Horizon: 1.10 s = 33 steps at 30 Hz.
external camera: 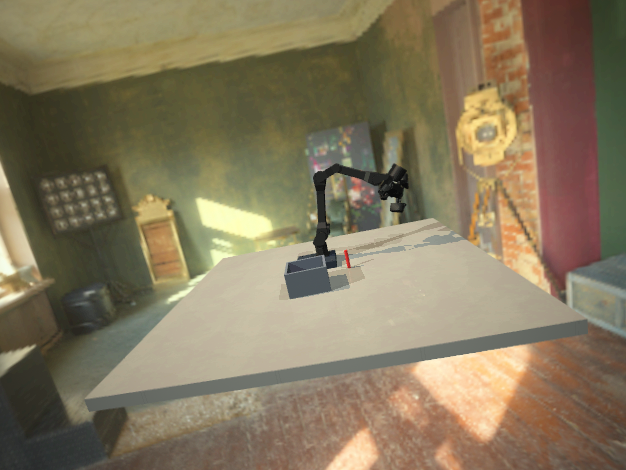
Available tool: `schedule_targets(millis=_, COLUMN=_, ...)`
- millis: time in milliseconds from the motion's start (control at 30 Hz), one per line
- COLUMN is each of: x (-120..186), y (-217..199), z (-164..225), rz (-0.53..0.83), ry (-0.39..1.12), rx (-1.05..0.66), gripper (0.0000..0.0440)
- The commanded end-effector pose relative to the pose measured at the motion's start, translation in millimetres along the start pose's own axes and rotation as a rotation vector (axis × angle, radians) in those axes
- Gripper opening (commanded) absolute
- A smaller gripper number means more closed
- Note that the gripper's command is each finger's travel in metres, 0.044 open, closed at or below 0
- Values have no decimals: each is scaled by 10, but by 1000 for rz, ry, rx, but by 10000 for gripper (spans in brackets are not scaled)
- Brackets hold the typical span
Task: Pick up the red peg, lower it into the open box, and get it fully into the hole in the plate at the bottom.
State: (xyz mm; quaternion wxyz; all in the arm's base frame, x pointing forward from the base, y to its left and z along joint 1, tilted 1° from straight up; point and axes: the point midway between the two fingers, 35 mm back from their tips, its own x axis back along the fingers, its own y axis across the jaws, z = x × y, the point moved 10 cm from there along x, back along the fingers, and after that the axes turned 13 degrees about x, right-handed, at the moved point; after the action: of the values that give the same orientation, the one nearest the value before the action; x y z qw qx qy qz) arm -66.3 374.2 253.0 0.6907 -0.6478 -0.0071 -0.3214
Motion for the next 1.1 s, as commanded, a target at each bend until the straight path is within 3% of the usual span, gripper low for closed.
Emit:
schedule_targets(millis=0, x=48, y=-26, z=9, rz=0, ry=14, rx=-29, gripper=420)
schedule_targets(millis=67, x=131, y=-44, z=24, rz=-7, ry=39, rx=-94, gripper=440)
schedule_targets(millis=1067, x=1377, y=-90, z=85, rz=47, ry=482, rx=-1040, gripper=440)
